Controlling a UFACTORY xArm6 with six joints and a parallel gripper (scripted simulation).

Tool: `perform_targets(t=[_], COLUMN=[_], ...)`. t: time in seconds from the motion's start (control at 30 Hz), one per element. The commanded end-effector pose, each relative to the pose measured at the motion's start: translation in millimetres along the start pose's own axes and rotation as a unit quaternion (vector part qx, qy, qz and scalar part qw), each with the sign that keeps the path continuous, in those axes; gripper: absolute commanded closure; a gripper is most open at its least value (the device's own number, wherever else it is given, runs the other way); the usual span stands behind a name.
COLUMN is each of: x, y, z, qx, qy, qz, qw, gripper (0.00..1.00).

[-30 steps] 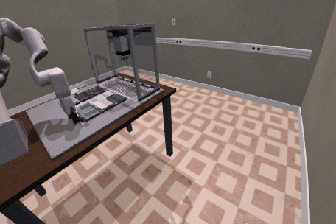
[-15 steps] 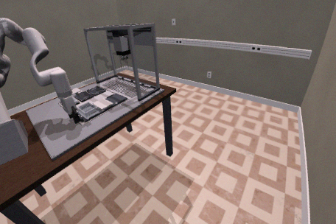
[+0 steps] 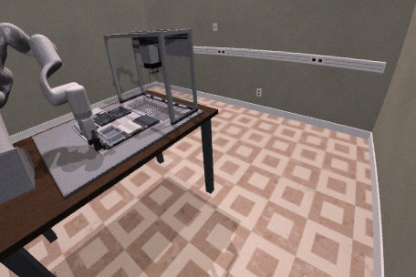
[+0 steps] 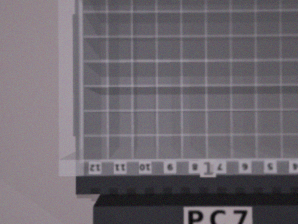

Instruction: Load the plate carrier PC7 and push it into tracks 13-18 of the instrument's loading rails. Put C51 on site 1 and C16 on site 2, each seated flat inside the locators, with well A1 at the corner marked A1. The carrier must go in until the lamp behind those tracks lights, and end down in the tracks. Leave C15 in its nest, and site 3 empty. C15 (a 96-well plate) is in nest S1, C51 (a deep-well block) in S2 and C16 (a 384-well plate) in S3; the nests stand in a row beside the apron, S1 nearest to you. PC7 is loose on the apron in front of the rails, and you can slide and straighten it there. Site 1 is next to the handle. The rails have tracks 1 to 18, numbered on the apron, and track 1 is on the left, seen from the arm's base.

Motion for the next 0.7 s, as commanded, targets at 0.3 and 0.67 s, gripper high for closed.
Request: perform_targets(t=[0.3,0.67], x=[12,23], y=[1,2], z=[-1,-1], qx=[-0.001,-0.001], qy=[0.002,0.002], qz=[0.0,0.0], qw=[1.0,1.0], gripper=[0.18,0.18])
Point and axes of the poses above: the point where the finger pads meet when closed, its own z axis out along the fingers, its own y axis across the jaws, x = y × z, the point moved 10 cm from there along -z, back along the fingers, and after that the axes turned 4 degrees about -z, right-handed, at the moved point
